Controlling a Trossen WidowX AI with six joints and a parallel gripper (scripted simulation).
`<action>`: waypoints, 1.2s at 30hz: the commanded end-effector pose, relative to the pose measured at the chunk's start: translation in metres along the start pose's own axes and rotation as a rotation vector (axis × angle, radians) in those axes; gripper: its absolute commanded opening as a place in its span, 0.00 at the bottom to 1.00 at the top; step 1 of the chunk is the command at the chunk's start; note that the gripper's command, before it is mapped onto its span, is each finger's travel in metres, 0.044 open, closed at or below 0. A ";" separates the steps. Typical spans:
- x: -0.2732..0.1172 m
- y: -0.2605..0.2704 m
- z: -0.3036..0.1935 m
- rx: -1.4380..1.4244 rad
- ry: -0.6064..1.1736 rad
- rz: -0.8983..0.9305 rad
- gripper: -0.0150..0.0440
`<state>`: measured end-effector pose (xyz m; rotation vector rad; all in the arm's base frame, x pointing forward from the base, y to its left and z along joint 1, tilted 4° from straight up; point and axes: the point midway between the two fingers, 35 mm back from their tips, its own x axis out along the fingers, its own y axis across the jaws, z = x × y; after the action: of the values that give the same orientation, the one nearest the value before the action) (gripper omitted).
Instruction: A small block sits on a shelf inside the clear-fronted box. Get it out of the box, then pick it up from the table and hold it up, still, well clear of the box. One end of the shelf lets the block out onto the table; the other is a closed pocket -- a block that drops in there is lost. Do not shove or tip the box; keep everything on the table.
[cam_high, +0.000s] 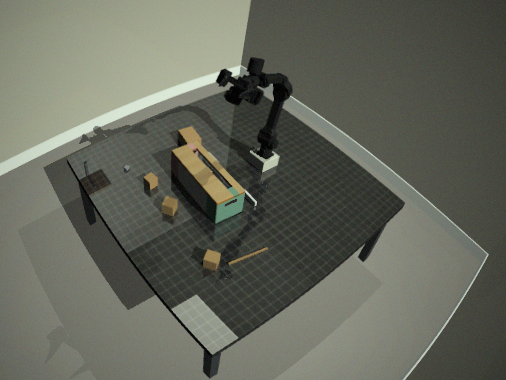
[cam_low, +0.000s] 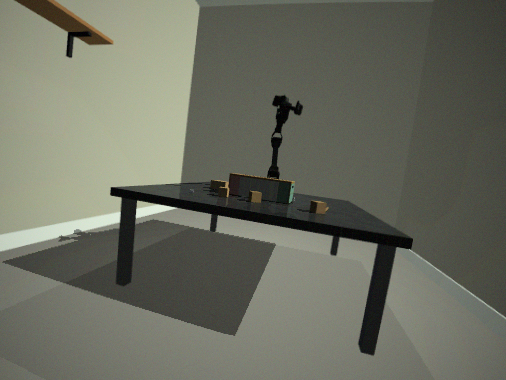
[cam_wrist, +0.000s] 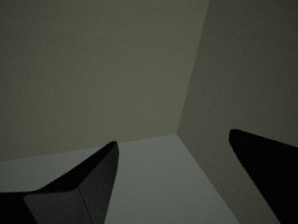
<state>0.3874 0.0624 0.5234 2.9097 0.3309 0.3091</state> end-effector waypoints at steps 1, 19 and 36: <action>0.001 0.000 0.002 -0.015 -0.008 0.000 0.93; 0.007 -0.020 0.181 -1.278 -0.540 -0.432 0.93; -0.040 -0.036 0.286 -2.062 -0.520 -1.284 0.93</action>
<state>0.4229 0.0474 0.3034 0.9965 0.5970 -0.2831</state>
